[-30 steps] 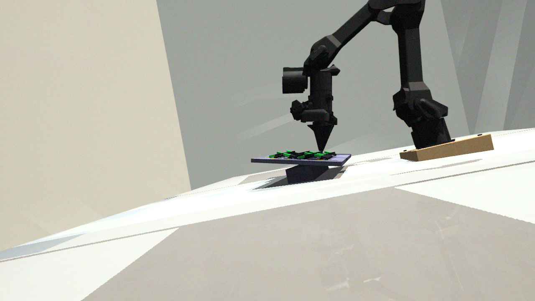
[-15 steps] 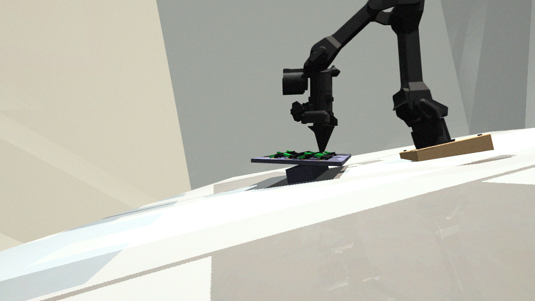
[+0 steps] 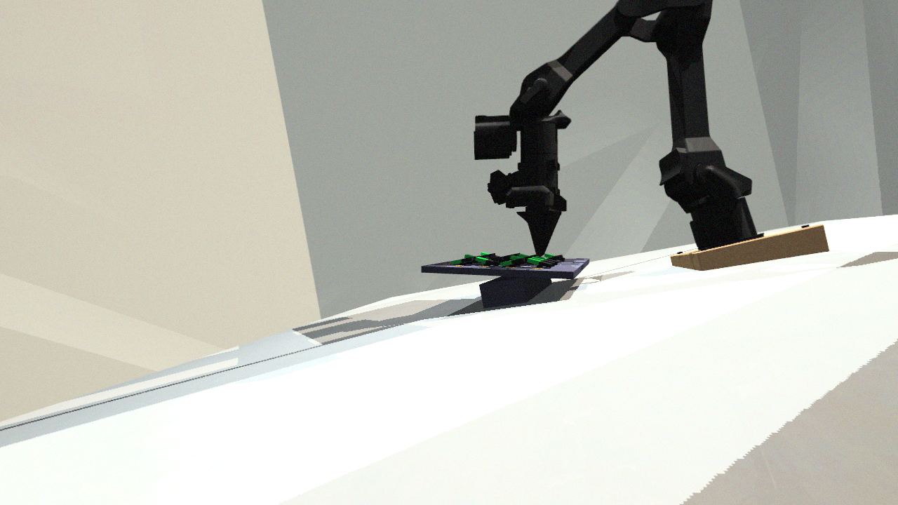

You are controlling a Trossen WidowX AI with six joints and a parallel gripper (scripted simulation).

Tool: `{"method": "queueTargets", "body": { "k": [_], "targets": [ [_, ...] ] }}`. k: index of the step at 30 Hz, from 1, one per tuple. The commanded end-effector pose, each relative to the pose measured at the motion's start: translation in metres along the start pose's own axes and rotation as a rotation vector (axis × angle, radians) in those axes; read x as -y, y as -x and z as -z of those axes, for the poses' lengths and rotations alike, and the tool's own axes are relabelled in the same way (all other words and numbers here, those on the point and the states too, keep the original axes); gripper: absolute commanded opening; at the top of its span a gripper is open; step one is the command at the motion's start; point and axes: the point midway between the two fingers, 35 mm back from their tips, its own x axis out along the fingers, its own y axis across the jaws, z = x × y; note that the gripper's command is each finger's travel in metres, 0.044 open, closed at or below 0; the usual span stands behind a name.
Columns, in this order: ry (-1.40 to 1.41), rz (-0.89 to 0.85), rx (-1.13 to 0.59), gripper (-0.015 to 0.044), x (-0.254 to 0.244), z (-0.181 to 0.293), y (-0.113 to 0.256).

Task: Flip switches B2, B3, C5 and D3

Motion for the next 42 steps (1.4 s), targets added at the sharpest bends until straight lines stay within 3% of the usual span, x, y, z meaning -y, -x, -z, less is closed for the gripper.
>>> {"method": "queueTargets", "body": {
  "k": [1,42],
  "targets": [
    [0.006,-0.004,-0.003,0.0000,-0.0007,0.0005,-0.0012],
    [0.006,-0.004,-0.003,0.0000,-0.0007,0.0004,-0.0067]
  ]
}}
